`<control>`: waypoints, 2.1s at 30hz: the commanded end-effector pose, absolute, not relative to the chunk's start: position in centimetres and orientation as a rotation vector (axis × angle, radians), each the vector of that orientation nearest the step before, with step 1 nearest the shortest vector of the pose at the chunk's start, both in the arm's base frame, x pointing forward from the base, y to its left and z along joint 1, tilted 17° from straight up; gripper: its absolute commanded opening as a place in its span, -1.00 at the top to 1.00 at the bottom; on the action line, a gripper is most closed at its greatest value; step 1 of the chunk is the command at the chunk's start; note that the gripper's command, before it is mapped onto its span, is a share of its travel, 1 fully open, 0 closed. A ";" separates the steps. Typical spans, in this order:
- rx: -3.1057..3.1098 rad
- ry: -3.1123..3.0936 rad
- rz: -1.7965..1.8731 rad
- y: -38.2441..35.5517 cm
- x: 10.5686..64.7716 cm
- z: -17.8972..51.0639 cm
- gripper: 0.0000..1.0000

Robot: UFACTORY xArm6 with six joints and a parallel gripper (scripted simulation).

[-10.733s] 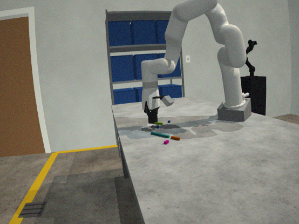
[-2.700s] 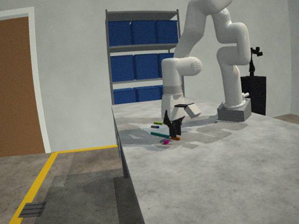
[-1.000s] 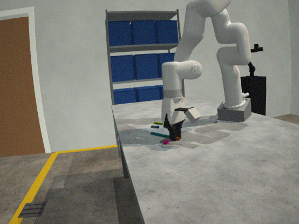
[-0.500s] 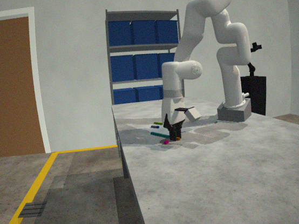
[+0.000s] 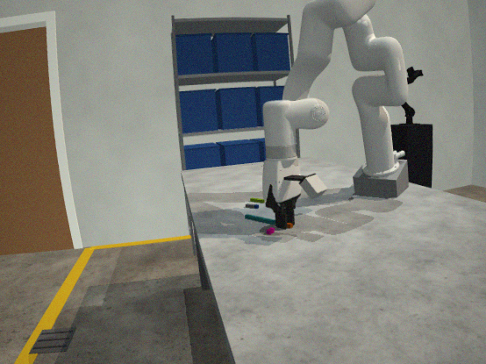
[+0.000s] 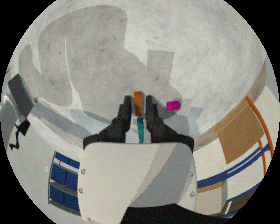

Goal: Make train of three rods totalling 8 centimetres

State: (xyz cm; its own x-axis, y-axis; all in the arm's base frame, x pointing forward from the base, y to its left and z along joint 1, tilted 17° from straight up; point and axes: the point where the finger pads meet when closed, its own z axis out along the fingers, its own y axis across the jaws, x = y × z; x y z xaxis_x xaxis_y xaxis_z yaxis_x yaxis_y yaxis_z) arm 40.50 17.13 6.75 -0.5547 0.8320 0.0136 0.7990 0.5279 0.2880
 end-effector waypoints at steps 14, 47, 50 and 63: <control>1.412 2.632 0.401 17.2 40.6 6.9 0.92; 1.412 2.632 0.401 16.7 40.0 9.4 0.92; 1.412 2.632 0.401 16.3 39.5 11.5 0.92; 1.412 2.632 0.401 15.4 38.2 16.4 0.92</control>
State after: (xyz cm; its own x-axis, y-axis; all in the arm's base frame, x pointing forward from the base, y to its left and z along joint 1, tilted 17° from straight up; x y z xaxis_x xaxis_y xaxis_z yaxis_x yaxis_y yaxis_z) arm 38.31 15.50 15.99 -0.5546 0.8320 0.0131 0.7985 0.5276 0.2899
